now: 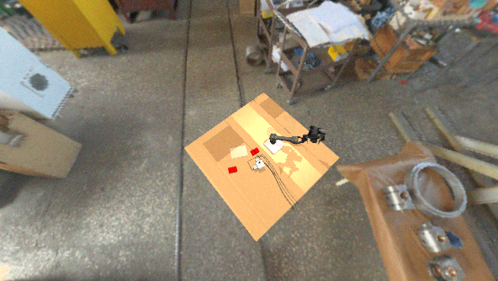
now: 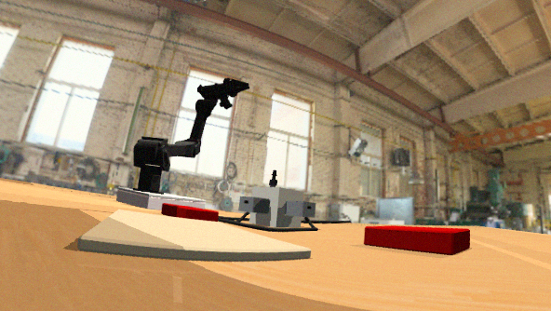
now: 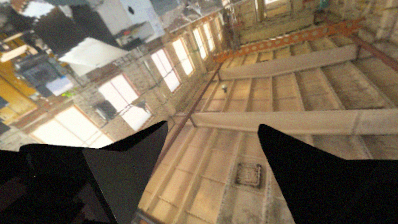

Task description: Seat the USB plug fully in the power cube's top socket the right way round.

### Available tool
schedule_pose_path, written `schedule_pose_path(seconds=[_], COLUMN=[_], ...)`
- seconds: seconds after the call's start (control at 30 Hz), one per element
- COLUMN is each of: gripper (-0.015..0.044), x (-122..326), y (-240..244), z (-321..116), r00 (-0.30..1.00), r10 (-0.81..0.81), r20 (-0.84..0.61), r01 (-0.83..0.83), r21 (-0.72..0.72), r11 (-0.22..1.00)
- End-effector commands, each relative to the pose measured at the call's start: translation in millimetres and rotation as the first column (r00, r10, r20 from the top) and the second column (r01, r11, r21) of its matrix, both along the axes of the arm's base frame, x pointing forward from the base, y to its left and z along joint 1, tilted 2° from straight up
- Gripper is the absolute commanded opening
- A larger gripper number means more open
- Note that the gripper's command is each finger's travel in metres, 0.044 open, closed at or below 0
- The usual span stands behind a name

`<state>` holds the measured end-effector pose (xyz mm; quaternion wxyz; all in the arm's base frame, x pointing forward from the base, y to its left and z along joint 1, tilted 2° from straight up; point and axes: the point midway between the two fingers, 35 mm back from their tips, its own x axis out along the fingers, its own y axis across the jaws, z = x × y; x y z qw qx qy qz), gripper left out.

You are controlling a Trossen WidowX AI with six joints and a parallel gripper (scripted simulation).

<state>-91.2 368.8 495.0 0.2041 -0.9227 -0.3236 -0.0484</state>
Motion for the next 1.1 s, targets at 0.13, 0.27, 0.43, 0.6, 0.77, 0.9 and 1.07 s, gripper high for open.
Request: schedule_pose_path(seconds=[0.13, 0.27, 0.43, 0.6, 0.77, 0.9, 1.07], gripper=[0.0440, 0.0440, 0.0440, 0.0440, 0.0440, 0.0440, 0.0440], x=[19.1, 31.0, 62.4, 101.4, 145.8, 188.2, 250.0], y=[-62.8, -98.8, -161.9, -224.3, -274.9, -306.6, -336.5], z=[52.8, 74.5, 102.0, 124.7, 125.0, 114.3, 86.2], r00=[0.998, 0.993, 0.976, 0.965, 0.931, 0.887, 0.803], r10=[0.047, 0.088, 0.160, 0.194, 0.279, 0.341, 0.419], r20=[-0.035, -0.074, -0.148, -0.174, -0.236, -0.312, -0.424], r01=[-0.036, -0.053, -0.045, 0.010, 0.090, 0.192, 0.364], r21=[0.264, 0.387, 0.583, 0.771, 0.889, 0.920, 0.905], r11=[0.964, 0.921, 0.812, 0.637, 0.449, 0.342, 0.219])
